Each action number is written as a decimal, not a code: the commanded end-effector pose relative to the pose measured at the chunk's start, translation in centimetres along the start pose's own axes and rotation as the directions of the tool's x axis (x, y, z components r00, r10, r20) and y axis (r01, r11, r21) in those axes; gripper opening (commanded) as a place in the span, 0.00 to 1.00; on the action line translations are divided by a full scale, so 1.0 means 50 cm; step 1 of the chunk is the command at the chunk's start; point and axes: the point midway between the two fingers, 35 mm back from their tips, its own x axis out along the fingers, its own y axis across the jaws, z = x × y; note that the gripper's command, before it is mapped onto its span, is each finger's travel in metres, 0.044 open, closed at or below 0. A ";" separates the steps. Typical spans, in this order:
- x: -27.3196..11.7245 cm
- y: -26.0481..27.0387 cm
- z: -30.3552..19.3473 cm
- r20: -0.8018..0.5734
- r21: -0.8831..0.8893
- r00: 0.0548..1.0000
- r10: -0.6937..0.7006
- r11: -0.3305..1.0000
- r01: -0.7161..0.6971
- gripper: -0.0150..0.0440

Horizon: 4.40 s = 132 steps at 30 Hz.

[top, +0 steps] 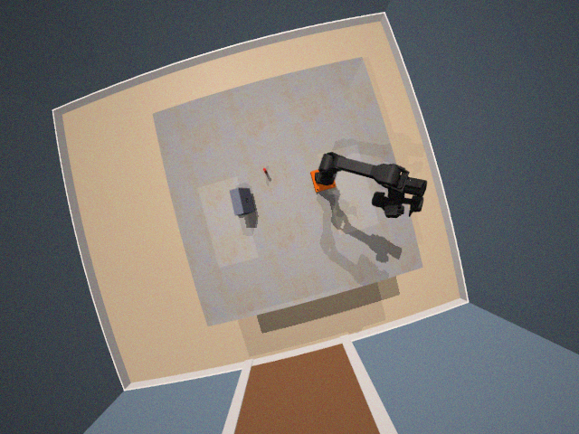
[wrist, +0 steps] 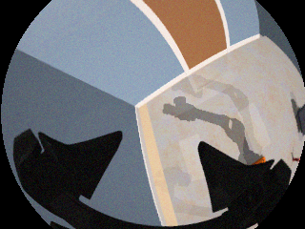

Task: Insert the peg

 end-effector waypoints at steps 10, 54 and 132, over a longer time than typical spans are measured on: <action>0.038 -0.038 0.078 0.093 0.046 0.993 -0.072 0.997 0.068 1.00; 0.128 -0.250 0.287 0.183 0.114 0.891 -0.415 0.909 0.400 1.00; 0.013 -0.794 0.448 -0.063 0.319 0.613 -0.788 0.566 0.760 1.00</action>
